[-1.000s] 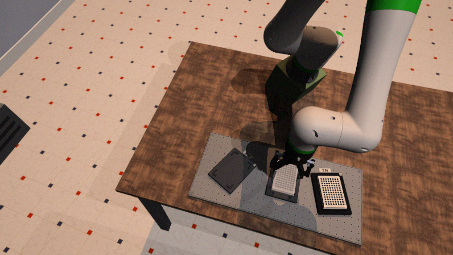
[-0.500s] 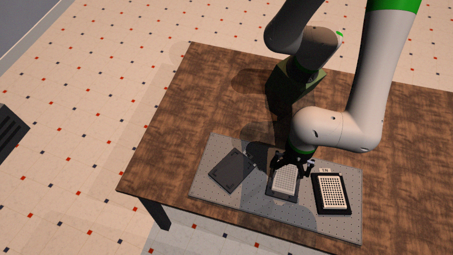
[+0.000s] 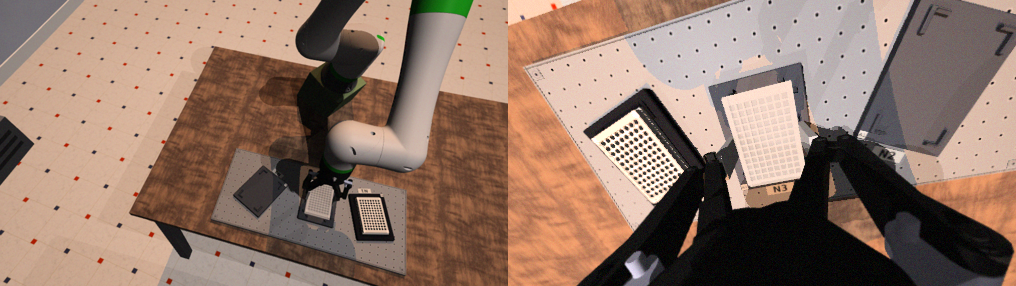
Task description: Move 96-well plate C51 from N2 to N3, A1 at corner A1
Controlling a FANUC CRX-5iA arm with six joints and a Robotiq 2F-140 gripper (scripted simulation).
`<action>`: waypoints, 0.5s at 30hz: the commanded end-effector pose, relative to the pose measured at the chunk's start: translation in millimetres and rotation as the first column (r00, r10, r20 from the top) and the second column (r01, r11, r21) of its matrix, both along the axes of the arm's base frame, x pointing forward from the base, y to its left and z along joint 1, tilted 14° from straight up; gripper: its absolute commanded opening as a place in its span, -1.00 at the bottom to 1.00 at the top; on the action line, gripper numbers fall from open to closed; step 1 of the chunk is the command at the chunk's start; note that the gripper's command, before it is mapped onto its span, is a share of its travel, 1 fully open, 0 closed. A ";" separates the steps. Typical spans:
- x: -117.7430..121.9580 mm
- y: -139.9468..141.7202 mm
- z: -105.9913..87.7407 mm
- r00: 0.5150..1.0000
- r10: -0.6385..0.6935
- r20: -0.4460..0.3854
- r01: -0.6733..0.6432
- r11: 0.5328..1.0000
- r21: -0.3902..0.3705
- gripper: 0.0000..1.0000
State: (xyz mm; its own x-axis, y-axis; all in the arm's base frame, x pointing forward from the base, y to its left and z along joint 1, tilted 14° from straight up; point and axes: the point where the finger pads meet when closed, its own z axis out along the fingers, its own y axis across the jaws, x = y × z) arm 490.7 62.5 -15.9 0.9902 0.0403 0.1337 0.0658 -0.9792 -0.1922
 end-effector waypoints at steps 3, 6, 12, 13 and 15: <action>0.4 0.2 -1.3 1.000 0.000 0.000 0.000 1.000 0.000 -1.00; 0.6 0.6 -3.0 1.000 0.000 0.000 0.000 1.000 0.000 -1.00; 1.0 1.2 -6.1 1.000 0.000 0.000 0.000 1.000 0.000 -1.00; 1.0 1.3 -6.4 1.000 0.000 0.000 0.000 1.000 0.000 -1.00; 1.1 1.4 -7.0 1.000 0.000 0.000 0.000 1.000 0.000 -1.00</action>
